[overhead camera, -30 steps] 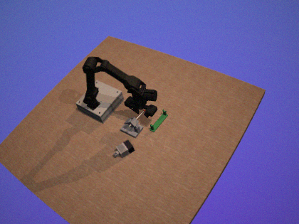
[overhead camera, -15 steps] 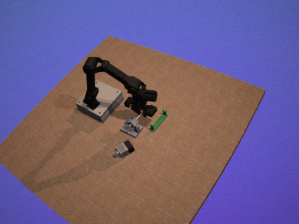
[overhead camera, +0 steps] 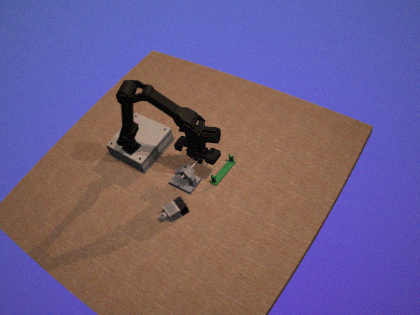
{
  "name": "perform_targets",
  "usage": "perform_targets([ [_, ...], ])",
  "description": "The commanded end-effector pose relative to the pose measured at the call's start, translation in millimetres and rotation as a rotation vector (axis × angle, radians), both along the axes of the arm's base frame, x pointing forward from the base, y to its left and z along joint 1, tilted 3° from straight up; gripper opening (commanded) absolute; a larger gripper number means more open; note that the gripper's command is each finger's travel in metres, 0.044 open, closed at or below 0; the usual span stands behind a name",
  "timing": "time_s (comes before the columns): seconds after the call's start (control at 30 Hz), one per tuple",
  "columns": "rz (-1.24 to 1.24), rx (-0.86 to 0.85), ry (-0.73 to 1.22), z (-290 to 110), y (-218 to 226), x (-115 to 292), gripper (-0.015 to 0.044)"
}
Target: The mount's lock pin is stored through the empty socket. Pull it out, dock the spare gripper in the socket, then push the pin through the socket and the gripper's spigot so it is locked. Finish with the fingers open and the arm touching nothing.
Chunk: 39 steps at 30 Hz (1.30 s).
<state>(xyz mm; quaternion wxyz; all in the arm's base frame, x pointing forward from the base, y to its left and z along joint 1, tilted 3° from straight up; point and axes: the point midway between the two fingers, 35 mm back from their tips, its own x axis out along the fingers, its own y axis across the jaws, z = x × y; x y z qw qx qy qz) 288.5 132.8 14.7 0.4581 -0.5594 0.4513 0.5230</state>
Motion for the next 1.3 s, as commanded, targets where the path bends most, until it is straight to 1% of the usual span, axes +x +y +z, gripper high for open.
perform_targets([
  [0.0, 0.001, 0.045, 0.010, 2.0, 1.7, -0.1, 0.0000],
  [0.2, -0.003, 0.137, 0.028, 8.2, 5.1, -0.5, 0.0000],
  [0.33, -0.003, 0.170, 0.036, 10.7, 8.3, -0.8, 0.0000],
  [1.27, -0.005, 0.176, 0.046, 15.3, 27.1, -2.7, 0.0000],
])
